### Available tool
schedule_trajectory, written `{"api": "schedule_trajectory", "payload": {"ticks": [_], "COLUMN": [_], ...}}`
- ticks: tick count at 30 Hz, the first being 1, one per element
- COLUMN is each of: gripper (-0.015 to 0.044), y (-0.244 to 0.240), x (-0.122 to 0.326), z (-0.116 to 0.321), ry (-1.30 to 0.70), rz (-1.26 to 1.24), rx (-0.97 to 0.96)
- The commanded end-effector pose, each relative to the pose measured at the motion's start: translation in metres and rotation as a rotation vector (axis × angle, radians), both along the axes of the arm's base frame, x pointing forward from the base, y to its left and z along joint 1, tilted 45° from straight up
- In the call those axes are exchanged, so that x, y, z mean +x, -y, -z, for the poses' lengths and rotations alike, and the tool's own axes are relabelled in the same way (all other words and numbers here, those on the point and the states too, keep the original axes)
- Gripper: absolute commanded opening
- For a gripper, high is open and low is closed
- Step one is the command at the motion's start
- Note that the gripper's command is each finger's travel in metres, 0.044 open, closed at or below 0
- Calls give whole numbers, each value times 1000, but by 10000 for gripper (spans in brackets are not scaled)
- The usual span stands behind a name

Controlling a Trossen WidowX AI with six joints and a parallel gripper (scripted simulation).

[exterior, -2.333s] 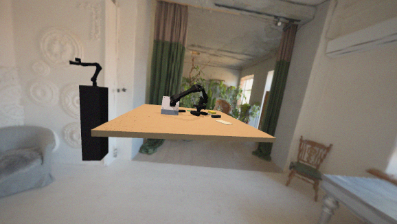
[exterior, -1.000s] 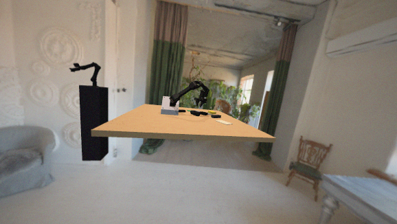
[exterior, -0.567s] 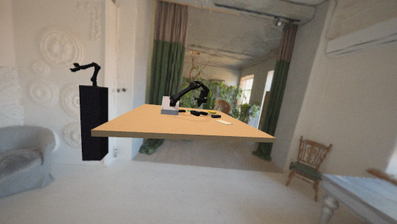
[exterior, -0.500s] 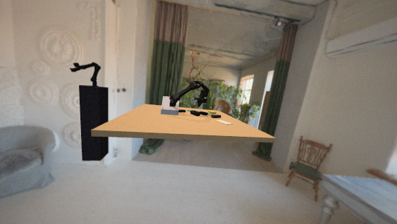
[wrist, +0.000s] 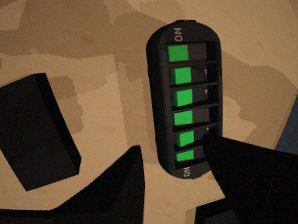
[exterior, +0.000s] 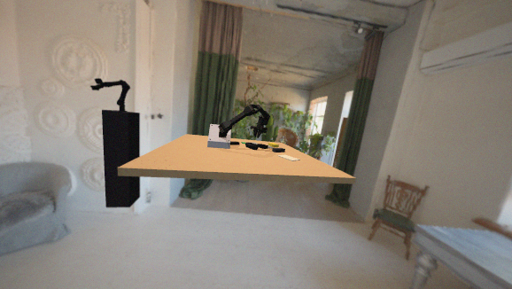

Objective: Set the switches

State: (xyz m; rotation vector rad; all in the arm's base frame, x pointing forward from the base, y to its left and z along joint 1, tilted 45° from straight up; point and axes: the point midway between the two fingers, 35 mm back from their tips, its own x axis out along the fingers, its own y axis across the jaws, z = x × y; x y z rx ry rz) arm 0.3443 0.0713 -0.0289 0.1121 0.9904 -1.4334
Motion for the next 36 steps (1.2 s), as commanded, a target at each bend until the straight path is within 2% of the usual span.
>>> {"api": "schedule_trajectory", "payload": {"ticks": [1, 8, 10, 12, 16, 27, 36], "gripper": [263, 440, 440, 387, 282, 0, 0], "y": [0, 0, 0, -9, -52, -54, -54], "x": [0, 0, 0, 0, -5, -6, -6], "z": [0, 0, 0, -9, -54, -56, -56], "ry": [-1, -1, -1, 4, 23, 24, 24], "rz": [0, 0, 0, -19, -114, -119, -119], "rx": [0, 0, 0, 12, 72, 76, 76]}}
